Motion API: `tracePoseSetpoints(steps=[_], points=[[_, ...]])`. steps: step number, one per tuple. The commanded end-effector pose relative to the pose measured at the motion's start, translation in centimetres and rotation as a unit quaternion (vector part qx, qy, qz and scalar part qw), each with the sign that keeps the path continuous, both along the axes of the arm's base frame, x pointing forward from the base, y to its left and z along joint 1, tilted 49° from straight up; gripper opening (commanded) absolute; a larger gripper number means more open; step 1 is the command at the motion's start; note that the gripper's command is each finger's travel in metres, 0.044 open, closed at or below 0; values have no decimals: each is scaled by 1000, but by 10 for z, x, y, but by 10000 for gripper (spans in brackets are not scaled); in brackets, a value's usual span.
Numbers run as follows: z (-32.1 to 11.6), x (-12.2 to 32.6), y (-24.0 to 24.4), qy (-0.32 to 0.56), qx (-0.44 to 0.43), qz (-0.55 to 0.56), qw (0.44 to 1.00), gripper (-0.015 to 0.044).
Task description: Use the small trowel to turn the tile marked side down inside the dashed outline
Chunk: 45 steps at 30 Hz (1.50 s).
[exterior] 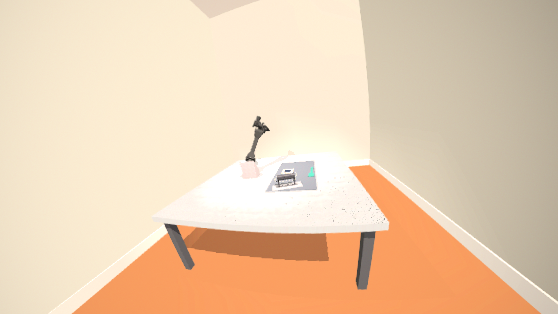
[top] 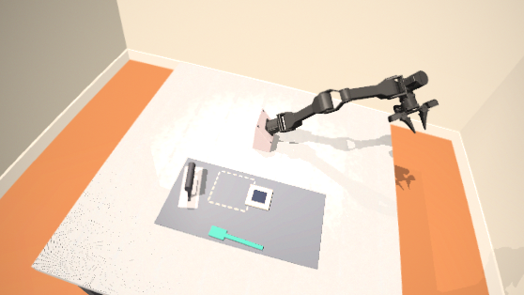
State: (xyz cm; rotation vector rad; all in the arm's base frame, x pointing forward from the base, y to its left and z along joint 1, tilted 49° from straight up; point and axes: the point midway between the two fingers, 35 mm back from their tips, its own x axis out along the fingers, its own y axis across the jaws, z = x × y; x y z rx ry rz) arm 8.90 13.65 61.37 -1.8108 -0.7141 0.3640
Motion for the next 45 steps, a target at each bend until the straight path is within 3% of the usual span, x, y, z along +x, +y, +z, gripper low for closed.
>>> tracePoseSetpoints(steps=[1,29,45], points=[[-3,-2,8,-1,11,-7,1000,284],[-40,27,106,-19,25,-80,996,300],[-96,99,155,13,10,-139,990,300]])
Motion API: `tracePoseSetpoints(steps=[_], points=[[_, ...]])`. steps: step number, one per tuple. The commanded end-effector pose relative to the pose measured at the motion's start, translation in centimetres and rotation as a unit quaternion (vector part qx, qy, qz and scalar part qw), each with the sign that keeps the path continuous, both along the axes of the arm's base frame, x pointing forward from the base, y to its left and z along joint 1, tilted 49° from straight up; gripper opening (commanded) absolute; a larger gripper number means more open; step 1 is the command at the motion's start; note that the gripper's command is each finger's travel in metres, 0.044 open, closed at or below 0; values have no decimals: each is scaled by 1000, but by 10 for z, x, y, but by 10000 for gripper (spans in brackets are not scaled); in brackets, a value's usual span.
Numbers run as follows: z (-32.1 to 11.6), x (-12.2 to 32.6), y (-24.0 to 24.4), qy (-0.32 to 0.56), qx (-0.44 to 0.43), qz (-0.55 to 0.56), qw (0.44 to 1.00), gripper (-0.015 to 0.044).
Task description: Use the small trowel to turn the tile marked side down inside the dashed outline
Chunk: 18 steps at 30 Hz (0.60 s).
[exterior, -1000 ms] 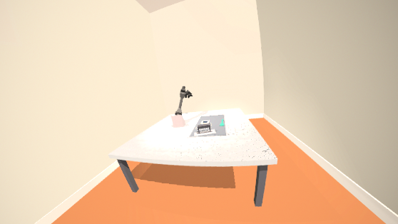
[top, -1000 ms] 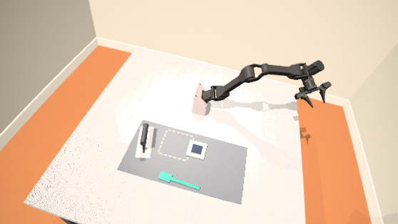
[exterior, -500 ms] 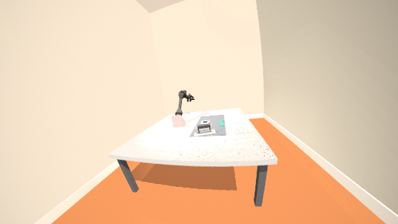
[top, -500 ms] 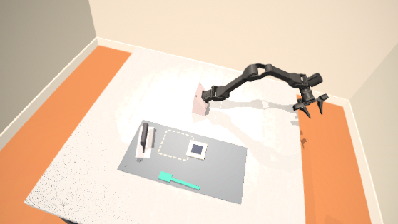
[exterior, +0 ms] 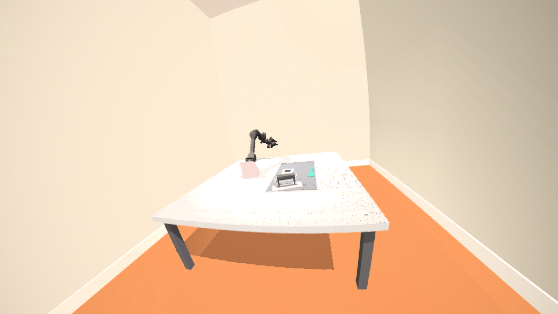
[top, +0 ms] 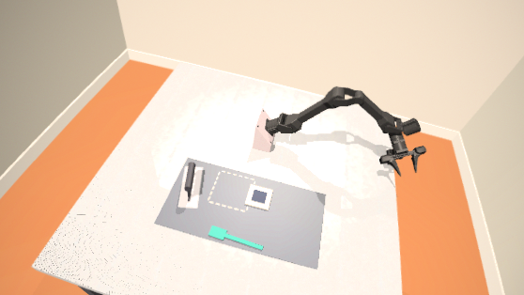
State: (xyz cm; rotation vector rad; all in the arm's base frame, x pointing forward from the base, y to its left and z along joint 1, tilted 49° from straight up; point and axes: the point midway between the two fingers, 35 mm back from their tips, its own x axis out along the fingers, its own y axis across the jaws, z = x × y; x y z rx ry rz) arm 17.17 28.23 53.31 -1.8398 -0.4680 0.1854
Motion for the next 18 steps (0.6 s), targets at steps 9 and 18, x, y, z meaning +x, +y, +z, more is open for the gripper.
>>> tracePoseSetpoints(steps=[9,18], points=[[-56,71,20,45,-9,-46,998,300],[-98,127,12,84,-4,-85,993,300]])
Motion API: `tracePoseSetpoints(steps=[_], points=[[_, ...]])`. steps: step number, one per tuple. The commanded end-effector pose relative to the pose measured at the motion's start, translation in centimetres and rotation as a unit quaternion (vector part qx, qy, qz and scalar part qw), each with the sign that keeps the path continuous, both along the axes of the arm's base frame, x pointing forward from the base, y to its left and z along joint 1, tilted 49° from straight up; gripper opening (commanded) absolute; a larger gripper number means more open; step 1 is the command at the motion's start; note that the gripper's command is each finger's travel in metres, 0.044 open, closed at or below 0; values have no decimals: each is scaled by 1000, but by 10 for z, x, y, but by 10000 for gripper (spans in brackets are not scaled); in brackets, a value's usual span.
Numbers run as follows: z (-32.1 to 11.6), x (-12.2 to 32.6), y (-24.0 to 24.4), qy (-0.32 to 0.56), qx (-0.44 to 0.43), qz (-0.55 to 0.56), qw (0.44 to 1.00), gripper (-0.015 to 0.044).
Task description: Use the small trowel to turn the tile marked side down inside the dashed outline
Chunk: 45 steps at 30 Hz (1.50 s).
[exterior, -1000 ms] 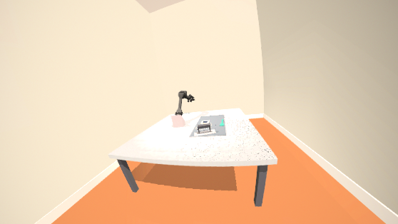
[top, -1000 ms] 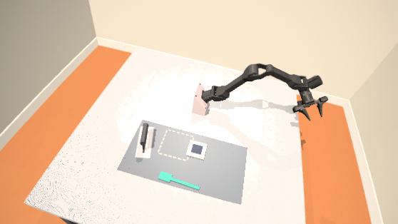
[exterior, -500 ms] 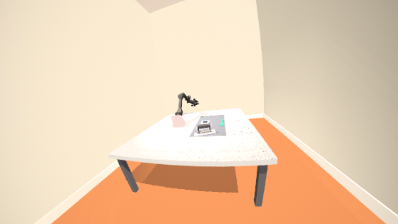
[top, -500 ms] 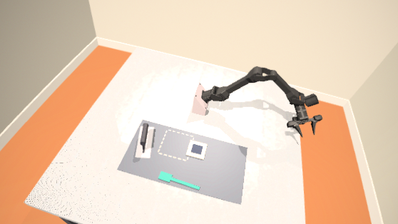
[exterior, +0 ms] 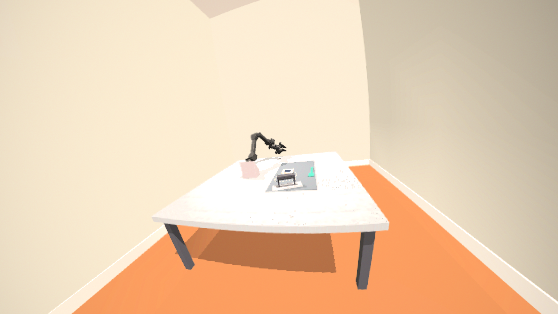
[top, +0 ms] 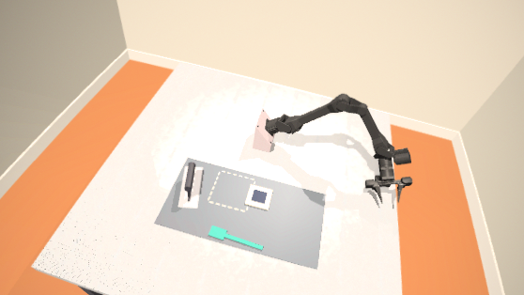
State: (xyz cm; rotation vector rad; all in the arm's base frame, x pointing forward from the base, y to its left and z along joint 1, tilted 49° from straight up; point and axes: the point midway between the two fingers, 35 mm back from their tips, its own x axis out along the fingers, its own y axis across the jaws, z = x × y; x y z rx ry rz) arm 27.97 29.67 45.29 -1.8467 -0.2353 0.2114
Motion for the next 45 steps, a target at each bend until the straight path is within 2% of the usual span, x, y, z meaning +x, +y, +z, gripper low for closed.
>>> tracePoseSetpoints(steps=[1,20,34,45], points=[[-23,26,-4,21,1,-16,1000,300],[-125,132,-60,126,34,-107,986,300],[-221,195,-144,219,86,-201,951,300],[-295,218,-221,289,143,-276,905,300]])
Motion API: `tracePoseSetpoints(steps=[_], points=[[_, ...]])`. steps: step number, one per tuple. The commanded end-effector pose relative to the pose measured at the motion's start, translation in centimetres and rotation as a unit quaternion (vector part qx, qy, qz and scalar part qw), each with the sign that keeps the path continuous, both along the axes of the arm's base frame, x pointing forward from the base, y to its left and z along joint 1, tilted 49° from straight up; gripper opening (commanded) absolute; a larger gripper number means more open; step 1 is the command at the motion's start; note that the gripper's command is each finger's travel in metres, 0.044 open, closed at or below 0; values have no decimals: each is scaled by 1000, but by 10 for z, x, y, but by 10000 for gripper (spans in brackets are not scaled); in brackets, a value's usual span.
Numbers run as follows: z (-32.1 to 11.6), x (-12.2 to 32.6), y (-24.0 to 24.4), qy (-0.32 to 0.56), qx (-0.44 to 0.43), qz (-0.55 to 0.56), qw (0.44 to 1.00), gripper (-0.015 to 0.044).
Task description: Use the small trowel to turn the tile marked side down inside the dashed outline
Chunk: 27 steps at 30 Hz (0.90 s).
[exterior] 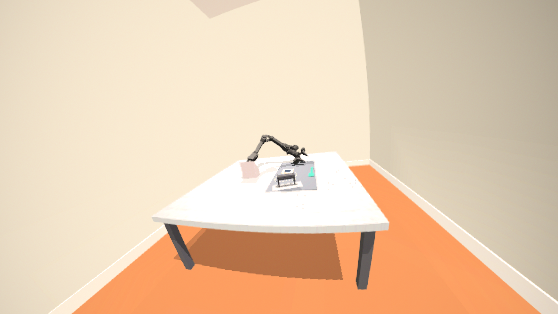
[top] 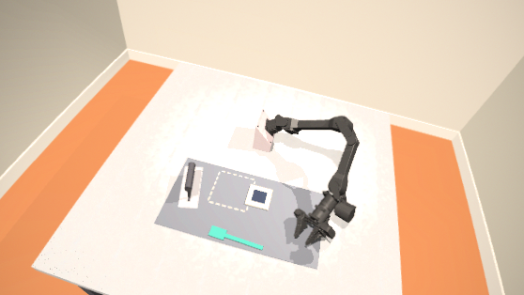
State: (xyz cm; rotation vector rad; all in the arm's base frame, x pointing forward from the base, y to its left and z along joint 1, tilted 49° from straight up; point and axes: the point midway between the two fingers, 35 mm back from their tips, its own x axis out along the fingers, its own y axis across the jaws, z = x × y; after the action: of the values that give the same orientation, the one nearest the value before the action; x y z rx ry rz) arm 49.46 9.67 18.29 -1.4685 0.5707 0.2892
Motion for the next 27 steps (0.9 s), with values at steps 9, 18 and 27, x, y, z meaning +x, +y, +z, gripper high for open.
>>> tracePoseSetpoints(steps=[9,18,27], points=[[-87,2,-91,81,78,-108,988,300],[-147,-17,-157,132,147,-200,960,300],[-202,-52,-216,173,221,-296,913,300]])
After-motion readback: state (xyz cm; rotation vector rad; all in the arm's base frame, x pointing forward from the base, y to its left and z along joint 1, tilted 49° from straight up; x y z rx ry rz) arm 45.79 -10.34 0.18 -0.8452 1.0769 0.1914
